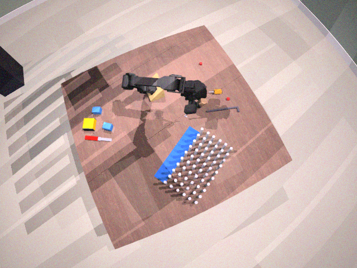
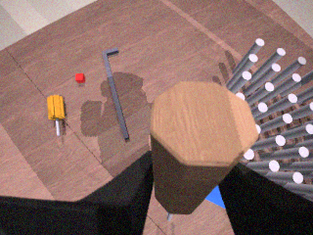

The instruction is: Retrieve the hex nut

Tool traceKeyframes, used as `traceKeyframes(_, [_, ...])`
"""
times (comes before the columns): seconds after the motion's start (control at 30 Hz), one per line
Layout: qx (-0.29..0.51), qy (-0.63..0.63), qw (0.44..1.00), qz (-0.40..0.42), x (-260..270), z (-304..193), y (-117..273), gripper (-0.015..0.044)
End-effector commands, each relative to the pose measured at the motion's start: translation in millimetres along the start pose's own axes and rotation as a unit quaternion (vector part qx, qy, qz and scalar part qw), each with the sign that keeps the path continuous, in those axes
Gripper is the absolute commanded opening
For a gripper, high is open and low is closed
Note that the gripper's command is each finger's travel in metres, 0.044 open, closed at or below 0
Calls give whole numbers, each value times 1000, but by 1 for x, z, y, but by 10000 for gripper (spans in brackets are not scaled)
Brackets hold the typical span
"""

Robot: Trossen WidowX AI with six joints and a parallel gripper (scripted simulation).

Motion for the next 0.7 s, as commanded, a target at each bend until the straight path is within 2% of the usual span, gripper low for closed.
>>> traceKeyframes(0.0, [-2,-67,998,-3,-12,-8,5,0])
traceKeyframes(0.33, [-6,-237,971,-7,-42,-27,13,0])
traceKeyframes(0.67, [-11,-401,916,-12,-69,-49,20,0])
Point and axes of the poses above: the point midway between the two fingers, 35 mm back from their tips, its own y axis back along the fingers, its own x axis across the jaws, z = x × y, the point moved 8 cm from there along y, back along the fingers
